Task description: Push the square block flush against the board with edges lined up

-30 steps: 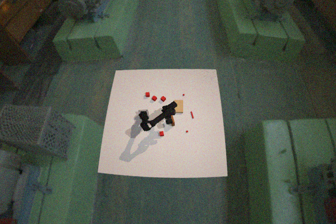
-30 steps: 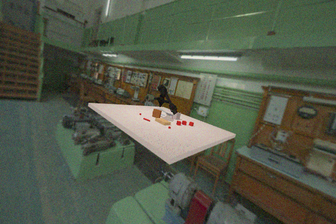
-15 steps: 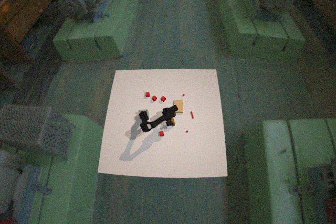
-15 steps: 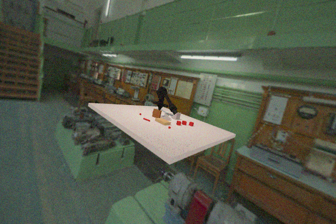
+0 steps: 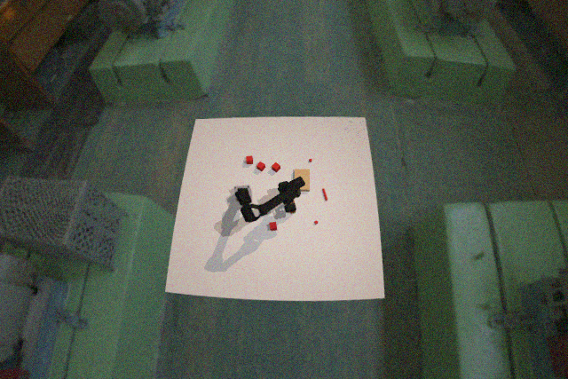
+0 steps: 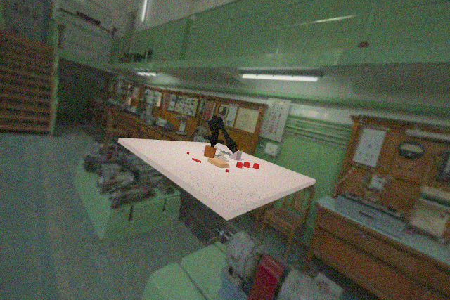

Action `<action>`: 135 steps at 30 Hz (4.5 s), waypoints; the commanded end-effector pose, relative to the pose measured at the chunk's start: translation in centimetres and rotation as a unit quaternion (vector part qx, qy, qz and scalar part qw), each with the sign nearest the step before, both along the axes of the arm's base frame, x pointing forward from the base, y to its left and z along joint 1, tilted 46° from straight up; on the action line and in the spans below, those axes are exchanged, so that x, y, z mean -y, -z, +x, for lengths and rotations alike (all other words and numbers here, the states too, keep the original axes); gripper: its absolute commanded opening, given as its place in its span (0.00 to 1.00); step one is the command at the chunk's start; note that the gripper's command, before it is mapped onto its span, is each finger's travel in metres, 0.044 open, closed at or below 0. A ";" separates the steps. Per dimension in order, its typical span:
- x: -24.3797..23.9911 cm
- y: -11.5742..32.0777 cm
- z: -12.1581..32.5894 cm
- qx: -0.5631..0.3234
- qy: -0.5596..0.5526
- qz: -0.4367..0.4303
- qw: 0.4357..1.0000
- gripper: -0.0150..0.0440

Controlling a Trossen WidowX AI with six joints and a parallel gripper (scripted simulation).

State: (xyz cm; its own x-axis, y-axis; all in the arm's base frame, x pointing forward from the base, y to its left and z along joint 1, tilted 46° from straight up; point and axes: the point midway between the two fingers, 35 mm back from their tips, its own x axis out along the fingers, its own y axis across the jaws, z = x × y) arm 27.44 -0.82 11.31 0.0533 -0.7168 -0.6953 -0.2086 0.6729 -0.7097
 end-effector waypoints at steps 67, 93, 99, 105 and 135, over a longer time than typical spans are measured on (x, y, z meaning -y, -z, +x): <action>-3.4 -3.5 -0.8 0.001 -0.003 0.000 1.000 0.25; -3.4 -3.5 -0.8 0.001 -0.003 0.000 1.000 0.25; -3.2 -3.4 -0.5 0.018 0.012 0.001 1.000 0.25; -2.3 -3.4 0.6 0.091 0.083 0.010 0.992 0.25; 3.4 -3.6 5.6 0.430 0.413 0.037 0.802 0.25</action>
State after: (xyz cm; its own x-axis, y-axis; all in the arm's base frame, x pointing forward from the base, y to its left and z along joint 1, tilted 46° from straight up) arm 32.39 -3.63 14.72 0.0575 -0.7102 -0.7017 0.8180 0.4365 -0.3747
